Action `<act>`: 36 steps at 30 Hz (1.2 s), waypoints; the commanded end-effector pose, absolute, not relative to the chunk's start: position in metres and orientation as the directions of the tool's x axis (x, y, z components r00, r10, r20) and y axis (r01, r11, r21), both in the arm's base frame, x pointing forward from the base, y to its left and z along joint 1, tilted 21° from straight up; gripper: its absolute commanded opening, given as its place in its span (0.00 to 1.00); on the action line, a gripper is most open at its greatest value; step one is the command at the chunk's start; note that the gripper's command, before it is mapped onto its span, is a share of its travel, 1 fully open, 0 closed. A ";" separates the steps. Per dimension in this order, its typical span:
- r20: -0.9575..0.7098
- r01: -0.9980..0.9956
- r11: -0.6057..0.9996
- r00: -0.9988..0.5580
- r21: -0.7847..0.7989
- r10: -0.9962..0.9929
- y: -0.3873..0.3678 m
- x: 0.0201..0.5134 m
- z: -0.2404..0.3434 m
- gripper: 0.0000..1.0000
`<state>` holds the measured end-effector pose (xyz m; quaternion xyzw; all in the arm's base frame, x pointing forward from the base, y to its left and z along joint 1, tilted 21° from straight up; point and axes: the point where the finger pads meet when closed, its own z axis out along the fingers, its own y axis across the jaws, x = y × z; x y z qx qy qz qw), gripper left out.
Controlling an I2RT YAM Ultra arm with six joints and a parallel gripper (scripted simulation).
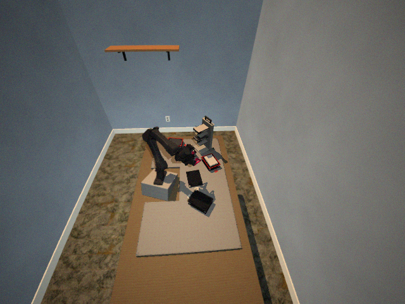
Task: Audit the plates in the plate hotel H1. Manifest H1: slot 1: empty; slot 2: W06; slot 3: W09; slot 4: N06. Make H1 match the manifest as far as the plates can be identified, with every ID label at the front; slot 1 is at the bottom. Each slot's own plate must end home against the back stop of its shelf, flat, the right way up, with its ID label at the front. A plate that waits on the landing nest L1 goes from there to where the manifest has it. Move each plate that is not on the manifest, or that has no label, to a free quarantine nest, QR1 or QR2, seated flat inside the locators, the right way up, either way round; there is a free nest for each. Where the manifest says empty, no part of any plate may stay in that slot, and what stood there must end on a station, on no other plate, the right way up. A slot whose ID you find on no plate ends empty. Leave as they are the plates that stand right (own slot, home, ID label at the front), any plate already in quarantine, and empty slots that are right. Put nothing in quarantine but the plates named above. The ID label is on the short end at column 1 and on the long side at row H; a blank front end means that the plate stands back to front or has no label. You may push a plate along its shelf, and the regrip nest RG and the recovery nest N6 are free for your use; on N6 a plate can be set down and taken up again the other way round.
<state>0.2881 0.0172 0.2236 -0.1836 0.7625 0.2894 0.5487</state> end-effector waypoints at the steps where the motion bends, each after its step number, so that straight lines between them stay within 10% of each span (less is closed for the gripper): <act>1: -0.948 -0.632 0.743 -0.317 0.220 0.011 0.009 0.286 0.227 1.00; 36: -0.949 -0.632 0.743 -0.315 0.220 0.013 -0.043 0.287 0.208 1.00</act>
